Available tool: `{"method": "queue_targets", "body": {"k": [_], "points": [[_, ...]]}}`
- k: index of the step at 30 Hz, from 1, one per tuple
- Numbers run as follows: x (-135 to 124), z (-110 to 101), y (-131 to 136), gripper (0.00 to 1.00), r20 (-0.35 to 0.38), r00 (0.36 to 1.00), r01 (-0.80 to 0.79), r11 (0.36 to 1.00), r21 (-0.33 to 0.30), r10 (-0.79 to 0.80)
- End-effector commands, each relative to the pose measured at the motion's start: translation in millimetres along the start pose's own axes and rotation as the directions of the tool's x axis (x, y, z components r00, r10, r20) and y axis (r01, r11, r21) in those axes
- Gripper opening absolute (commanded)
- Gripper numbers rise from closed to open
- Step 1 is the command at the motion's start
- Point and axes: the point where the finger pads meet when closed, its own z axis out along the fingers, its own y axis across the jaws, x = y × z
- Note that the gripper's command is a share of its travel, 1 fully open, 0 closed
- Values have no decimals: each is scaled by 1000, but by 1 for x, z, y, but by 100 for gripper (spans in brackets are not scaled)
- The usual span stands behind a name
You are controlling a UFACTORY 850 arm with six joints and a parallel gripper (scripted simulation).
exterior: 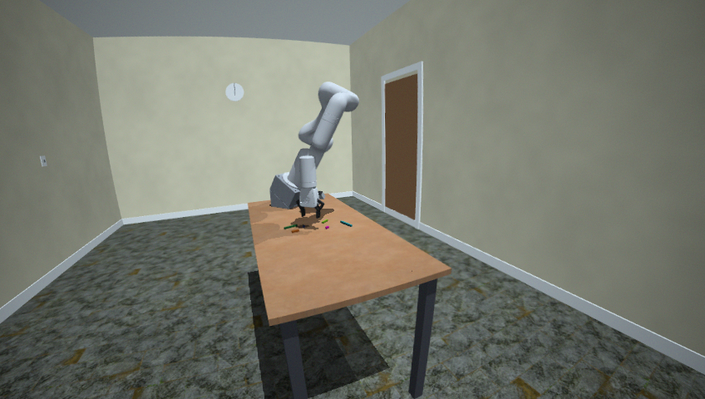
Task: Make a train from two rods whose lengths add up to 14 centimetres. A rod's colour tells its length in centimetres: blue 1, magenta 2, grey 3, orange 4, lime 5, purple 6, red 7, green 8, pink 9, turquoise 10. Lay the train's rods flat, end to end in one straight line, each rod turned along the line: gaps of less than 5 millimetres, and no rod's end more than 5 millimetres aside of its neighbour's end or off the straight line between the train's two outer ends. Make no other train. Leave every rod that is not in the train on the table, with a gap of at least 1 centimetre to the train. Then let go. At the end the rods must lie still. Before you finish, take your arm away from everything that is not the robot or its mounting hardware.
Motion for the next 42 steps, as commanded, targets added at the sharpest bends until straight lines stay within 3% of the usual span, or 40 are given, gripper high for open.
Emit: {"method": "queue_targets", "body": {"k": [1, 30, 37, 42], "points": [[-1, 0, 0, 100, 1, 1000, 0, 1000, -1, 0], [0, 0, 0, 100, 1, 1000, 6, 1000, -1, -6], [11, 0, 1, 100, 1, 986, 164, 986, -2, -164], [26, 0, 2, 100, 1, 932, 363, 932, -2, -363]]}}
